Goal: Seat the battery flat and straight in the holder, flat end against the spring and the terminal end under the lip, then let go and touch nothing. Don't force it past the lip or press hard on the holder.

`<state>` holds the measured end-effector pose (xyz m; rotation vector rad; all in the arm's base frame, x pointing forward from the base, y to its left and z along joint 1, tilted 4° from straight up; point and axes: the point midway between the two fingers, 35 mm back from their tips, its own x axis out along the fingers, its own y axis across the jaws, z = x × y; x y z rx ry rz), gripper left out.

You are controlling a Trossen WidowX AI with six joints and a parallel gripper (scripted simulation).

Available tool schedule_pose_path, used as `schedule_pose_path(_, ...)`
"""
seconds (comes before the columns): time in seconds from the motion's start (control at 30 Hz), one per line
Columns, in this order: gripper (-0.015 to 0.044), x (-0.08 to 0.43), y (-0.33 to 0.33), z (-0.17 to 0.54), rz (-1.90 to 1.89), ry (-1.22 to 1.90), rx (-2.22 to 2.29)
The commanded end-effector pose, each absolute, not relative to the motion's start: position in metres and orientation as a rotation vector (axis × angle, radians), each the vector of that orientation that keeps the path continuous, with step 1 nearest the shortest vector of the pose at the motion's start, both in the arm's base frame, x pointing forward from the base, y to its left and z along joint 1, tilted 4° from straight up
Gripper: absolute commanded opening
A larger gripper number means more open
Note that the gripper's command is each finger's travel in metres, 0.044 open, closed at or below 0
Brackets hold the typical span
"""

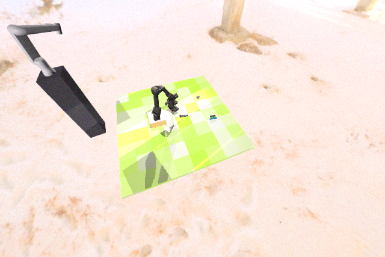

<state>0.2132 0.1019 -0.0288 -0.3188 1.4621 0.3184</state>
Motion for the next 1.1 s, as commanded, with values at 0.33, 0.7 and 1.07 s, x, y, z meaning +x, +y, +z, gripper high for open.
schedule_pose_path(0.33, 0.0059, 0.209, 0.1, 0.021, 0.323, 1.464, -0.326)
schedule_pose_path(0.7, 0.0059, 0.228, 0.085, 0.027, 0.628, 1.391, -0.66)
schedule_pose_path(1.07, 0.0059, 0.249, 0.065, 0.033, 0.941, 1.261, -1.004)
